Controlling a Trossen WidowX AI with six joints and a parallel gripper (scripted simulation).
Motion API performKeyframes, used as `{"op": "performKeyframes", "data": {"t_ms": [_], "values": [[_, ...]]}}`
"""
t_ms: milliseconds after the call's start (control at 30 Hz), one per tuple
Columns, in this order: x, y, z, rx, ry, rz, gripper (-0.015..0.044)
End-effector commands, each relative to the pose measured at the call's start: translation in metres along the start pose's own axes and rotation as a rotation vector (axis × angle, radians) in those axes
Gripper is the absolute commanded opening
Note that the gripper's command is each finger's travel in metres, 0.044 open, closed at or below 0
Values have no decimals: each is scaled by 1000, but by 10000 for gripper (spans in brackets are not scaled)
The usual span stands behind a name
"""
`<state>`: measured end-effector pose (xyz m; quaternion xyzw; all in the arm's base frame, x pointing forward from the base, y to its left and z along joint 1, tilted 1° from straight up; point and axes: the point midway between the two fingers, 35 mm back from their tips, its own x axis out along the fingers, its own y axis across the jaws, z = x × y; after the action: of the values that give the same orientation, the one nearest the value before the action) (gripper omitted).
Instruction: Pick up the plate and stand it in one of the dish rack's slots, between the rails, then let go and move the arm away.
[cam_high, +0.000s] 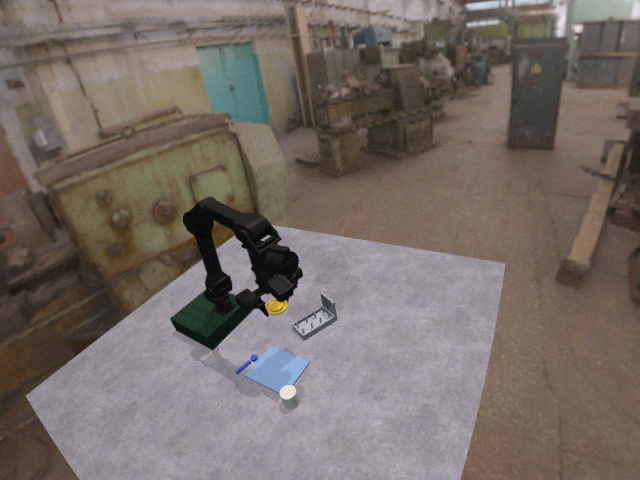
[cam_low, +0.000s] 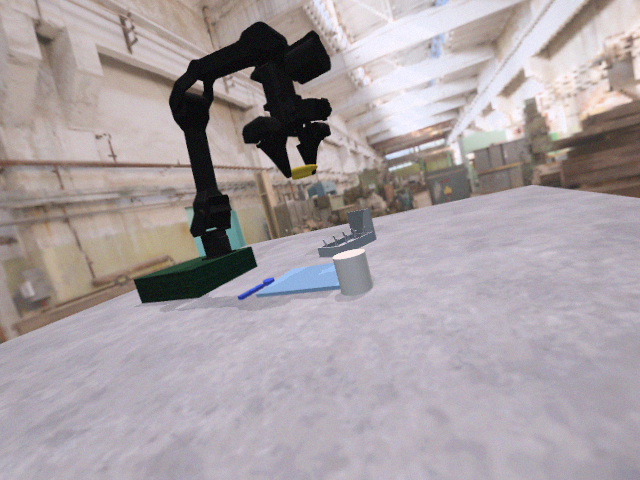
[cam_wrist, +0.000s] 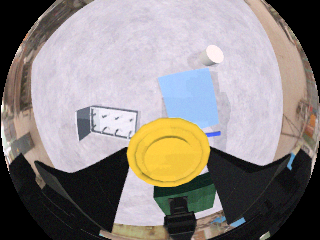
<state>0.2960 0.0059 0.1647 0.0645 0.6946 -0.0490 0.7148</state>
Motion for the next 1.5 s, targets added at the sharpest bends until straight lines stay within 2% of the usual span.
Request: {"op": "performKeyframes", "data": {"t_ms": [0,267,433,900,1467], "values": [[3,24,-26,125,5,1,0],[4,28,-30,145,4,2,0],[18,33,-25,97,-24,28,0],[67,57,15,-20,-113,293,0],[112,74,48,-231,-320,606,0]]}}
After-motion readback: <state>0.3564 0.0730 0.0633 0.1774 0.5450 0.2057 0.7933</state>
